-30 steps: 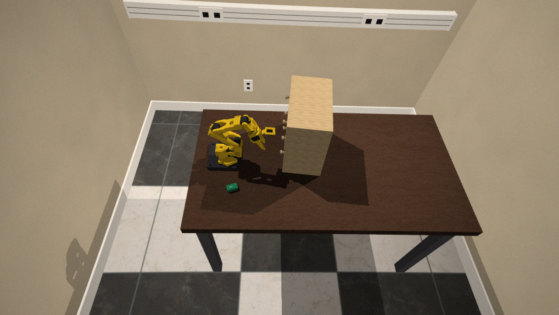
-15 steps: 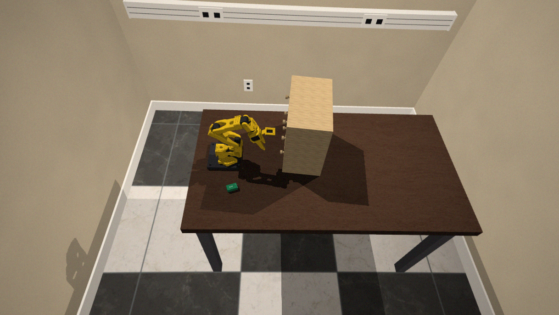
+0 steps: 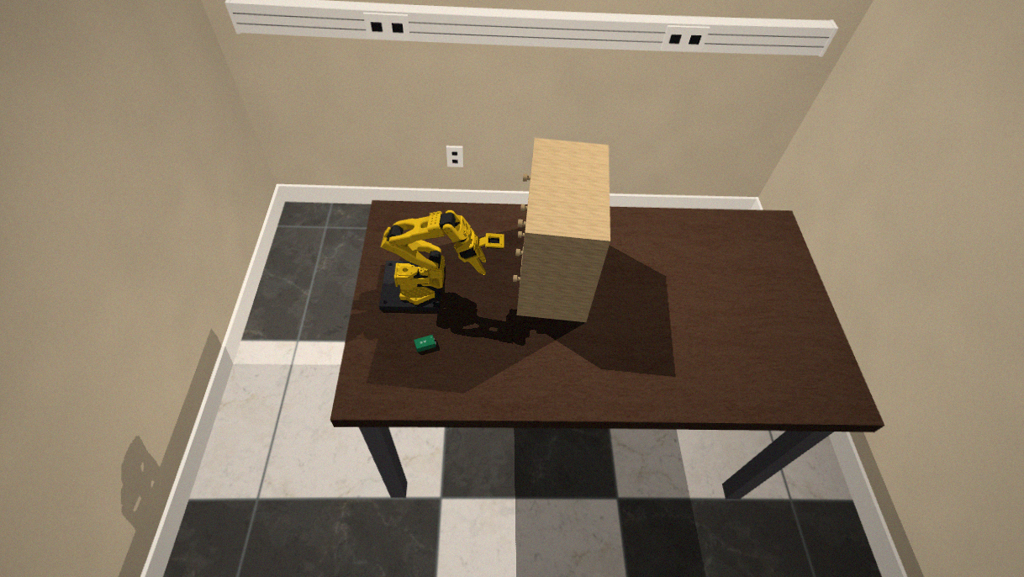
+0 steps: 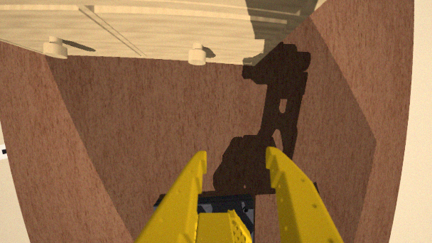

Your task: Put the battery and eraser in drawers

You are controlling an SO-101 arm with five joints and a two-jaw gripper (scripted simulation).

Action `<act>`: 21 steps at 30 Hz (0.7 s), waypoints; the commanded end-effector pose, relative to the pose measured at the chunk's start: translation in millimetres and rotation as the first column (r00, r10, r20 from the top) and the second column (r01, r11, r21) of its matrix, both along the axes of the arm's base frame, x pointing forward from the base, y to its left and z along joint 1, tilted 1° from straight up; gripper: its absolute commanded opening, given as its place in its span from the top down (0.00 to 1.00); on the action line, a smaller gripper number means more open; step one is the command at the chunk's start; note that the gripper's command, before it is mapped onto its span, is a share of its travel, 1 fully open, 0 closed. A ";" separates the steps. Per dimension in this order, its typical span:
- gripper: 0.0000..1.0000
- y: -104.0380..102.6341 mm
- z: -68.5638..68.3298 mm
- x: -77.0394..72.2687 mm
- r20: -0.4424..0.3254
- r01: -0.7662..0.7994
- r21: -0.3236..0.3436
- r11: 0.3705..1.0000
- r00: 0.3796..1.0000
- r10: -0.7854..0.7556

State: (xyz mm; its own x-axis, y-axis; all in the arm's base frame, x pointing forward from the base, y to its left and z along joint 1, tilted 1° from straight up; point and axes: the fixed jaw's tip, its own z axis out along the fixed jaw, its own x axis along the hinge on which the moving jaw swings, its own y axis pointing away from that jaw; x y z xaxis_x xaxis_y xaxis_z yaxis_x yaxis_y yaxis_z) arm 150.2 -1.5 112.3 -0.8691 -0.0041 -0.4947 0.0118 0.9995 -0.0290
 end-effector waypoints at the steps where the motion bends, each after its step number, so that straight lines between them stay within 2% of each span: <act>1: 0.79 -1.5 1.4 -0.2 0.003 0.018 0.006 1.000 1.000 -0.018; 14: 0.79 -1.5 1.4 -0.2 0.003 0.018 0.006 1.000 1.000 -0.018; 21: 0.70 16.5 -11.5 -12.4 -0.229 -0.116 0.014 0.993 0.967 0.116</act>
State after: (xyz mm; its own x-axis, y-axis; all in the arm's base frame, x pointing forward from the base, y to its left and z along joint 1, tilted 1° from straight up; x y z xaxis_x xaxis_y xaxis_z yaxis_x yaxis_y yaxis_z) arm 142.7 7.0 105.2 -0.9263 -0.0534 -0.3729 -0.0485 0.9986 -0.0225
